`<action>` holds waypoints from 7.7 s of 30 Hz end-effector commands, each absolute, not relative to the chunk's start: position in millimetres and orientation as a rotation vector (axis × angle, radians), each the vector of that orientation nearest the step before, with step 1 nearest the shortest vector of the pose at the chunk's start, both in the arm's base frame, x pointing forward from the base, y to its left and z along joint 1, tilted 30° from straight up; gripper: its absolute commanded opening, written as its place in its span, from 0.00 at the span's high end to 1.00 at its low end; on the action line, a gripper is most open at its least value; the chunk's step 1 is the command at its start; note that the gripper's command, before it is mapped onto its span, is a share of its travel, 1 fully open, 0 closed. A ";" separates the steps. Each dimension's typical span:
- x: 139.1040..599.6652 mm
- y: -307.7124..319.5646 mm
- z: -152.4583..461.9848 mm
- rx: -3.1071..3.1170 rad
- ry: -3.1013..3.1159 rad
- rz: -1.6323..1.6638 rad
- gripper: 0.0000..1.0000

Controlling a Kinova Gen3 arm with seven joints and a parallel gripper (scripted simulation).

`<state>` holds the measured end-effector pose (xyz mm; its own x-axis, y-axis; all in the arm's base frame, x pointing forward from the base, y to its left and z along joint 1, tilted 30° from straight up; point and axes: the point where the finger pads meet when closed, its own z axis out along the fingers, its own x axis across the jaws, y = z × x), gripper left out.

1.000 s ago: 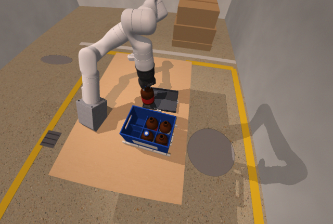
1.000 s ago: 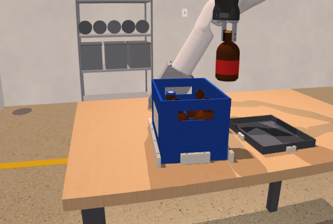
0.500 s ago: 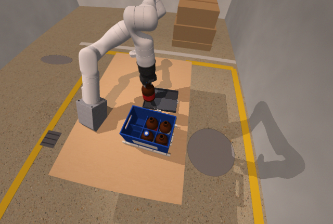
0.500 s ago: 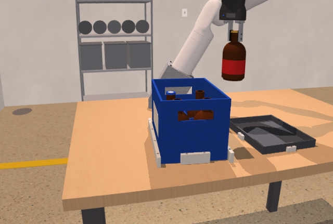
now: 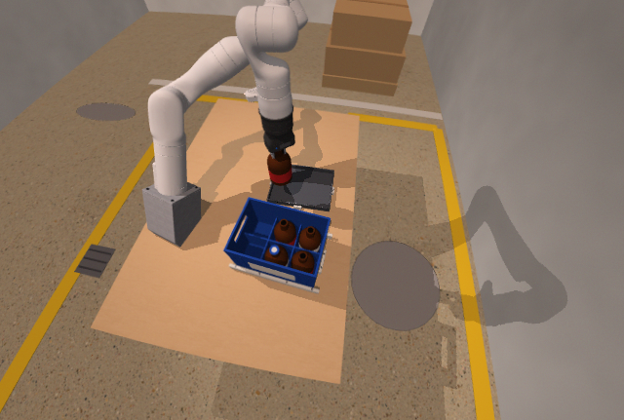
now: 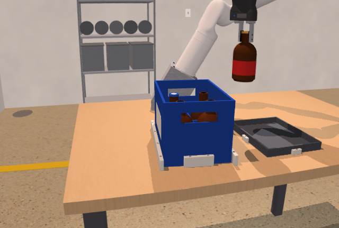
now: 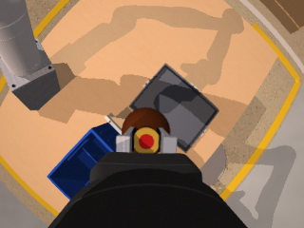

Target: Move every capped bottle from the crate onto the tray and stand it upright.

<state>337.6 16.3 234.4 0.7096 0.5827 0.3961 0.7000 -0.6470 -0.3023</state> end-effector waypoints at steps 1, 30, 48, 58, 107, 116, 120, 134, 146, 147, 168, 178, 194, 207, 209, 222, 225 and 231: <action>337.1 24.7 237.9 -2.472 -1.006 -0.369 1.00; 331.8 60.7 258.3 -2.475 -1.001 -0.370 1.00; 328.3 85.1 271.7 -2.474 -1.002 -0.371 1.00; 327.5 92.8 277.0 -2.476 -0.995 -0.373 1.00; 330.6 125.4 227.6 -2.471 -1.008 -0.369 1.00; 332.0 133.3 214.0 -2.471 -1.008 -0.372 1.00; 332.2 137.3 207.1 -2.471 -1.008 -0.370 1.00; 334.0 148.2 188.2 -2.470 -1.008 -0.372 1.00; 335.7 157.2 172.8 -2.470 -1.007 -0.374 1.00; 335.7 158.2 171.0 -2.470 -1.008 -0.374 1.00; 337.5 172.2 145.9 -2.470 -1.008 -0.372 1.00; 338.5 175.6 140.5 -2.470 -1.007 -0.373 1.00; 339.5 178.3 136.2 -2.470 -1.007 -0.371 1.00; 339.8 180.8 131.6 -2.471 -1.008 -0.369 1.00; 339.8 180.8 131.6 -2.471 -1.008 -0.369 1.00; 340.2 183.2 127.5 -2.471 -1.008 -0.370 1.00; 340.2 183.6 126.7 -2.471 -1.008 -0.369 1.00; 340.4 183.9 126.4 -2.470 -1.008 -0.370 1.00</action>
<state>340.2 184.1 126.2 0.6979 0.5934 0.4010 0.7121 -0.6348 -0.2998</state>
